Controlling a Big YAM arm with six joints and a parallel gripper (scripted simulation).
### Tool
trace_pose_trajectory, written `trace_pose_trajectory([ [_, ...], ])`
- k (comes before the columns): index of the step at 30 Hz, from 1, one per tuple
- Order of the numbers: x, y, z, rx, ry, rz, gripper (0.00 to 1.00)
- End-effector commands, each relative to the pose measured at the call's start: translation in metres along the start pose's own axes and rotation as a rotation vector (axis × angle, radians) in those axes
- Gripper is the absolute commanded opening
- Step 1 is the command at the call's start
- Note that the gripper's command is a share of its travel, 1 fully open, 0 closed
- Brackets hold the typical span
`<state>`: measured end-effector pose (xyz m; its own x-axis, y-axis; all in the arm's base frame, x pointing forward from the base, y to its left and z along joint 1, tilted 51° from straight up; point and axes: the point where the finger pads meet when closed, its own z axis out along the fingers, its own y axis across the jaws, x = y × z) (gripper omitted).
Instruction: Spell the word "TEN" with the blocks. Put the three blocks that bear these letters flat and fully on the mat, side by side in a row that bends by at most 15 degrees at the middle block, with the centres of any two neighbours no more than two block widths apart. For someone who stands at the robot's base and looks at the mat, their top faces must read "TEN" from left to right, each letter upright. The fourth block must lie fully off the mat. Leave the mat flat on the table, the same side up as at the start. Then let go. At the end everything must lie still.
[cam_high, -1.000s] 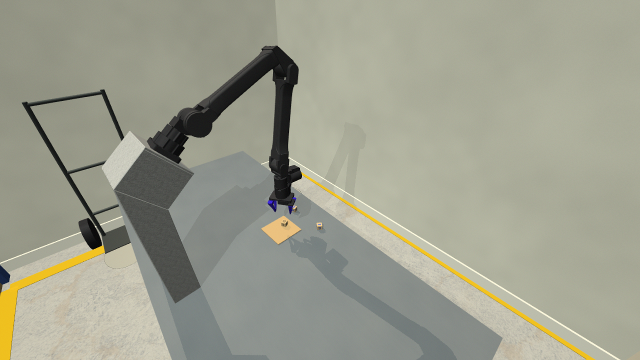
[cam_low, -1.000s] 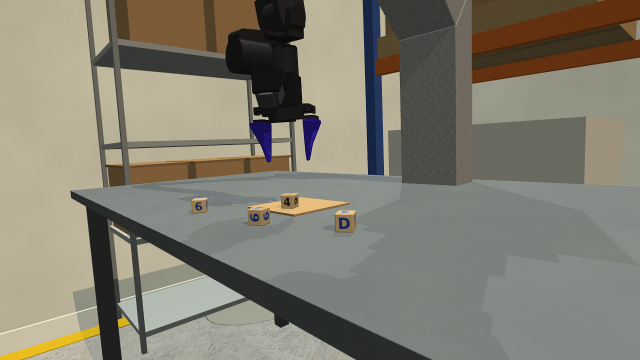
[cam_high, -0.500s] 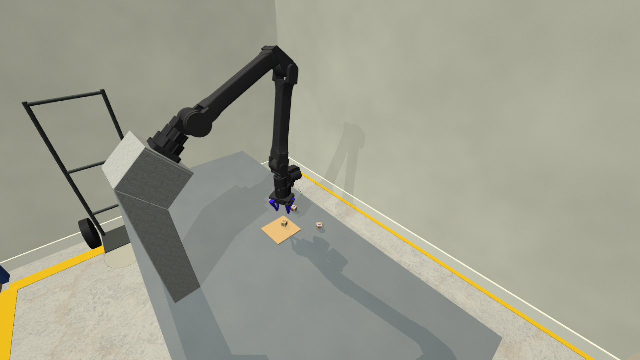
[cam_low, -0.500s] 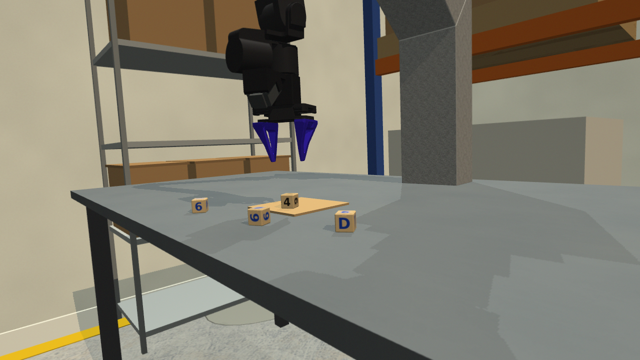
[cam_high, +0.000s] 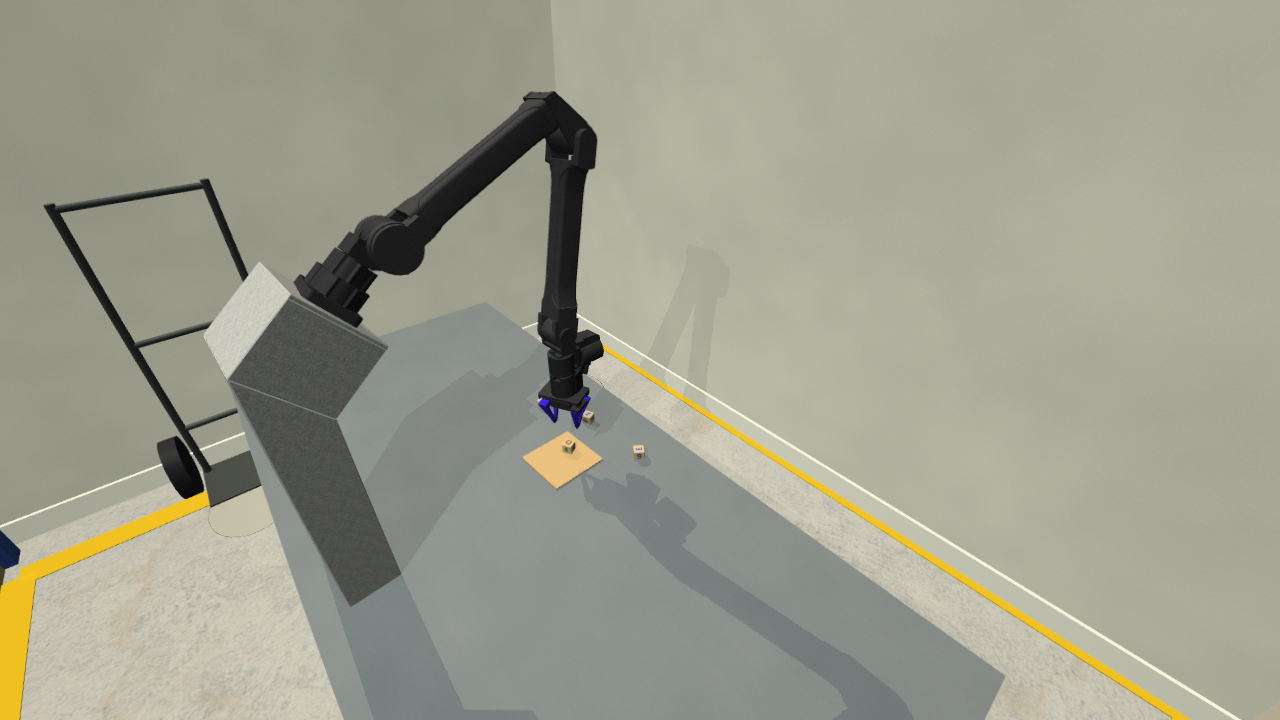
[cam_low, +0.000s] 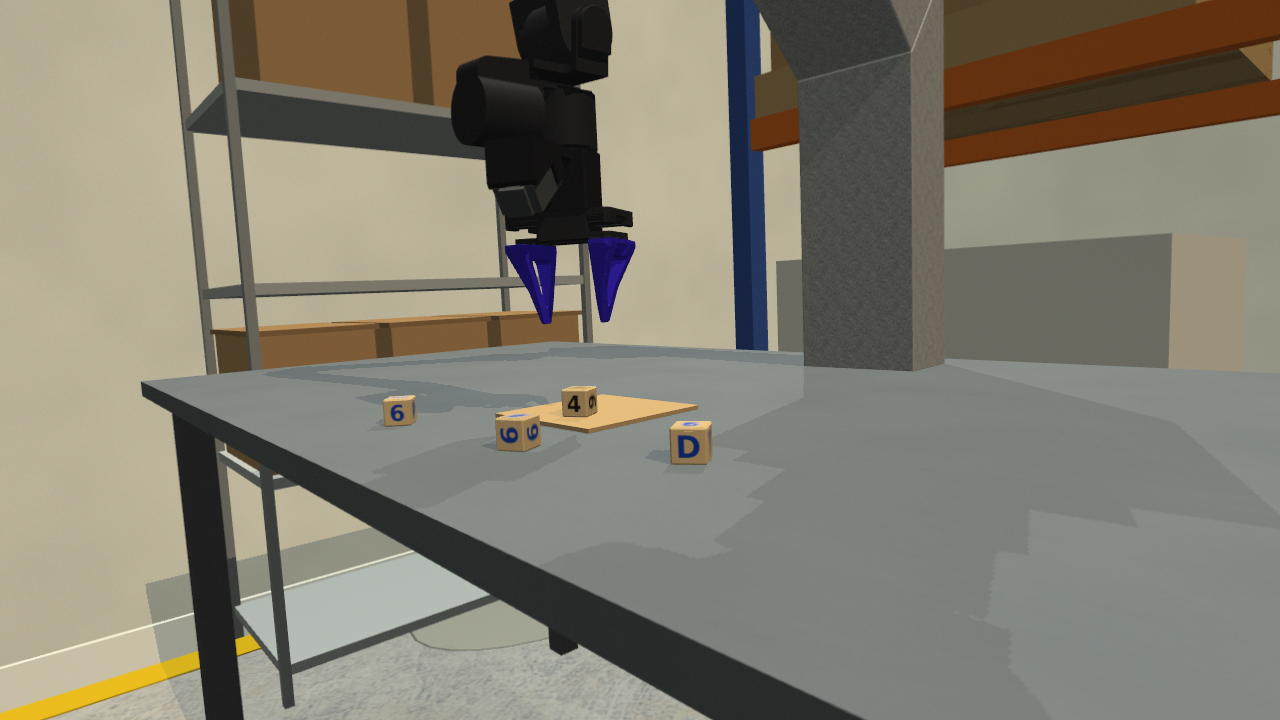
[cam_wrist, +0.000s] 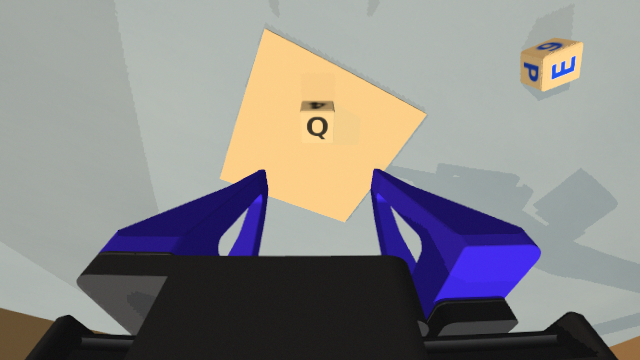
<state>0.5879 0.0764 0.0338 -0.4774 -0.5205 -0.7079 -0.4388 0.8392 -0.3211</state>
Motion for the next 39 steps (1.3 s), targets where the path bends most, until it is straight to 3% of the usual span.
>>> trace_pose_trajectory([
  [1,-0.012,0.004,-0.003,0.002,-0.025,0.0,0.6],
  [20,-0.007,0.006,0.009,-0.002,-0.016,0.002,0.6],
  [39,-0.006,0.007,0.034,-0.003,-0.015,0.002,0.6],
])
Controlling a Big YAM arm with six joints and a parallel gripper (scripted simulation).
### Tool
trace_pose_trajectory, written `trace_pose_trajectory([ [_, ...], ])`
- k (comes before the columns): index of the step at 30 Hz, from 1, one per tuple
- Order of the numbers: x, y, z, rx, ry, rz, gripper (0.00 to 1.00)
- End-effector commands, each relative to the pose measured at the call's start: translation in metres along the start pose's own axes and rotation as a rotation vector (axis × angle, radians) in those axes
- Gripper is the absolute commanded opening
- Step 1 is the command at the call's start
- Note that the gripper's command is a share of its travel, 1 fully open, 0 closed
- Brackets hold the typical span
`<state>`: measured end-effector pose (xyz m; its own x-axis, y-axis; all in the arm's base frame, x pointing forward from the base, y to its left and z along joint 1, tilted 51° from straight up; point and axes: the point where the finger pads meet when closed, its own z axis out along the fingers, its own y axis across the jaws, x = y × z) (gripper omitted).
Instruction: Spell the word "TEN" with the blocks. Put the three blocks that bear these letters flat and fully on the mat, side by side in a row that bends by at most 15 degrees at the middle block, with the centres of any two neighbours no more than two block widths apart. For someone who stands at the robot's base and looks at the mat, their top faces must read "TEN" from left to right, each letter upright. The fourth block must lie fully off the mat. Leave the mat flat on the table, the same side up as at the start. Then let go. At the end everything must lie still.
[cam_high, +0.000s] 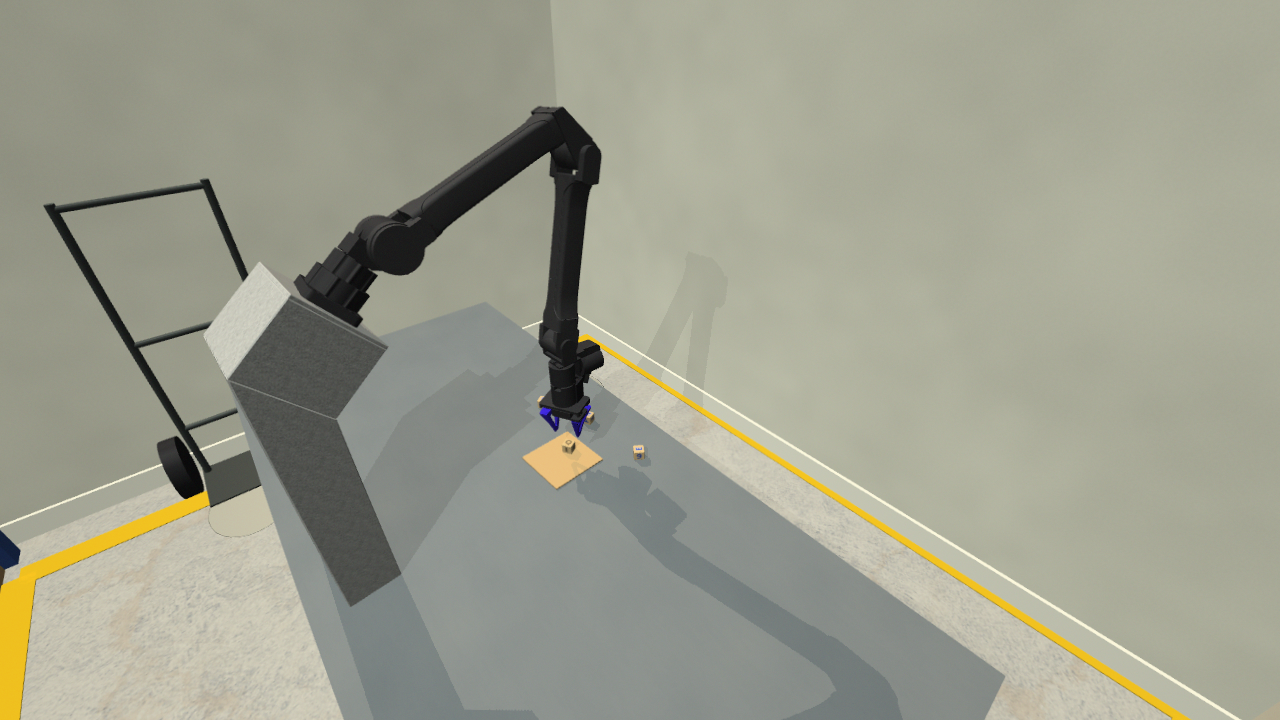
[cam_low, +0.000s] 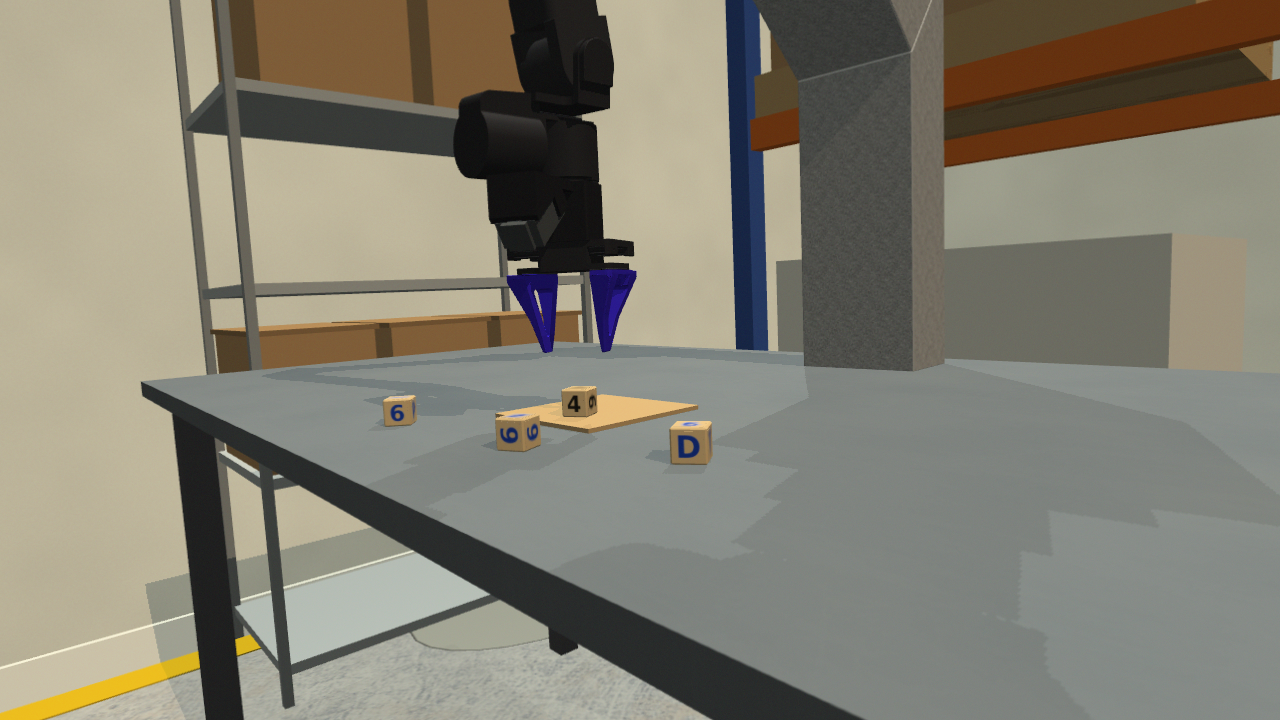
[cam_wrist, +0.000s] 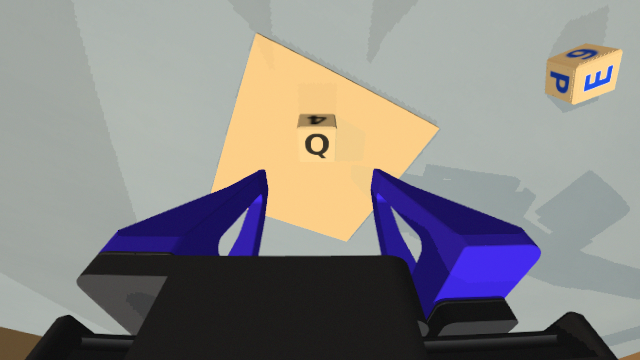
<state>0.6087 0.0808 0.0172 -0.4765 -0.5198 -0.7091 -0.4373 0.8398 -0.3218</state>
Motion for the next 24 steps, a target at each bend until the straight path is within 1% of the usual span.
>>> trace_pose_trajectory([
  [1,-0.006,0.007,0.009,-0.005,-0.012,0.002,0.6],
  [9,-0.006,0.007,0.02,-0.005,-0.012,0.002,0.6],
  [24,-0.006,0.008,0.028,-0.006,-0.011,0.001,0.6],
])
